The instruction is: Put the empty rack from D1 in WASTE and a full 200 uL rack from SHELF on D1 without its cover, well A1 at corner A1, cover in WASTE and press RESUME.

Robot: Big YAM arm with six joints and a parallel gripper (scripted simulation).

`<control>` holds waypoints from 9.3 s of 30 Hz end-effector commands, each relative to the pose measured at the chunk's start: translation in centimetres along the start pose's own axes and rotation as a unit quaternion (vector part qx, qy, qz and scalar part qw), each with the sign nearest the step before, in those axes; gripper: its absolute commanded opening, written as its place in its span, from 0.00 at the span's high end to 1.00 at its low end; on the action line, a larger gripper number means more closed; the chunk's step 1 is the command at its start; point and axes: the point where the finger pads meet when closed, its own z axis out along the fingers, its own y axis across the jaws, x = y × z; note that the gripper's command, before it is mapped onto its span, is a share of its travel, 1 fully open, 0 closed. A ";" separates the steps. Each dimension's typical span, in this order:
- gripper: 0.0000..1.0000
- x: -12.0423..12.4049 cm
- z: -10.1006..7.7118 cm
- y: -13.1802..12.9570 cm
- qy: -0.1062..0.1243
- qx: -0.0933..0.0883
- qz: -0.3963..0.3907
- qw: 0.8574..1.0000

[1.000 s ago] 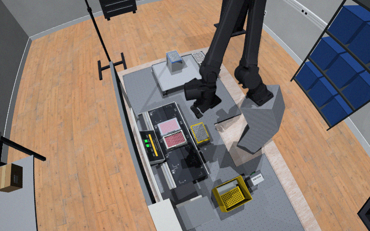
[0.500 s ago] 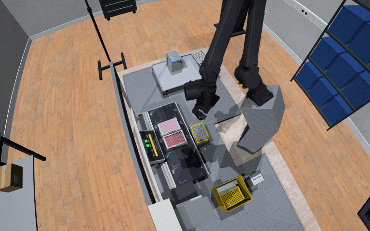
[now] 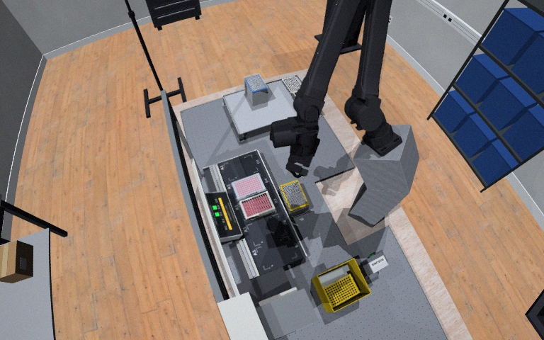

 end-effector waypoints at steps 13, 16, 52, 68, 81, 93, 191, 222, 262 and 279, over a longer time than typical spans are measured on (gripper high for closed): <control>0.00 -0.7 -0.2 -0.1 -0.003 0.001 -0.153 0.988; 0.00 -0.7 -0.2 -0.1 -0.003 0.001 -0.173 0.985; 0.00 -0.7 -0.2 -0.2 -0.003 0.001 -0.445 0.896; 0.00 -0.7 -0.2 -0.2 -0.003 0.002 -0.565 0.825; 0.00 -0.7 -0.2 -0.2 -0.003 0.002 -0.658 0.753; 0.00 -0.5 -0.2 -0.3 -0.002 0.002 -0.716 0.698; 0.00 -0.5 6.2 0.0 0.001 0.001 -0.916 0.401; 0.00 -0.1 10.7 -0.2 0.003 0.000 -0.917 0.399; 0.00 -0.4 16.7 -0.1 0.001 0.002 -0.916 0.400; 0.00 -0.4 19.2 -0.1 0.001 0.002 -0.916 0.400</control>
